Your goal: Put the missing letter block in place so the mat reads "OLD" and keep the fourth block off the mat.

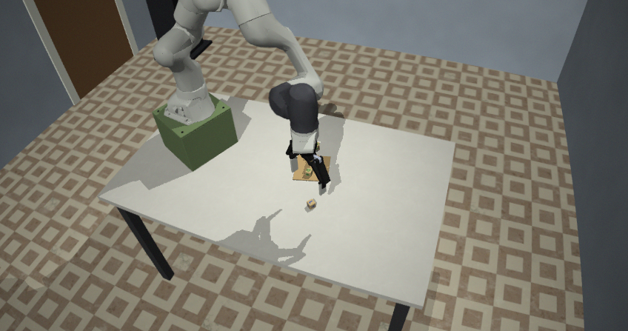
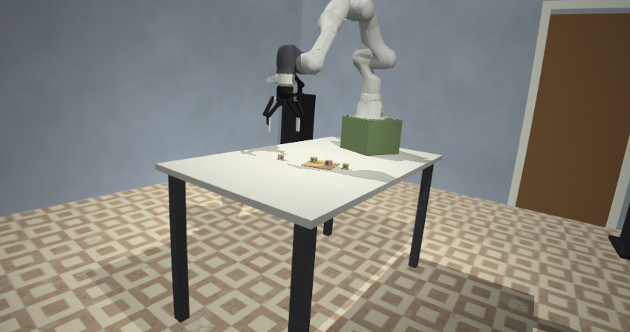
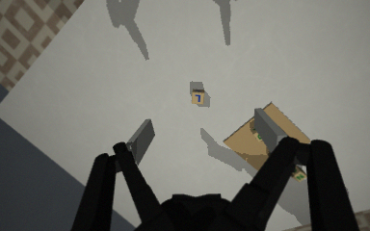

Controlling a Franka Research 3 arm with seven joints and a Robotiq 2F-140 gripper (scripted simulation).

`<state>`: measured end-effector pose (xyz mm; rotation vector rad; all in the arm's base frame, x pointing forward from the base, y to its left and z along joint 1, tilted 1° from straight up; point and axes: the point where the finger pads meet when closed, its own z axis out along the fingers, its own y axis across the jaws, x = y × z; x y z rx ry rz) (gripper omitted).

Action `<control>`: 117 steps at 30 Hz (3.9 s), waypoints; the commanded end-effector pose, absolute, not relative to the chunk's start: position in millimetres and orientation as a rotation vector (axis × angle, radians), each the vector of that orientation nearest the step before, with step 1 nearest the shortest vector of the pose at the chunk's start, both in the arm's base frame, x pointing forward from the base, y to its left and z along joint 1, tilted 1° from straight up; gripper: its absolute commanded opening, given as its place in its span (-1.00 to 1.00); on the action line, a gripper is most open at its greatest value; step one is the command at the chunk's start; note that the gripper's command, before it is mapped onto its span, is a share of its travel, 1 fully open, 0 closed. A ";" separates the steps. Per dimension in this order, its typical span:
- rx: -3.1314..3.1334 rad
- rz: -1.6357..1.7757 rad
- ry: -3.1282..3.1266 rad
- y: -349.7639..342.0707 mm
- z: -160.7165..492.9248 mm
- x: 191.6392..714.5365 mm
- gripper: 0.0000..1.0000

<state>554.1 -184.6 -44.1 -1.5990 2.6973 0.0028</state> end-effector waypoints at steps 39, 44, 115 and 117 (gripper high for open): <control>-2.461 -0.011 1.963 -188.5 -59.6 555.0 1.00; -2.505 -0.011 1.906 -188.5 -60.6 555.2 1.00; -2.954 -0.025 1.073 -187.0 -70.9 559.9 -0.26; -2.954 -0.025 1.073 -187.0 -70.9 559.9 -0.26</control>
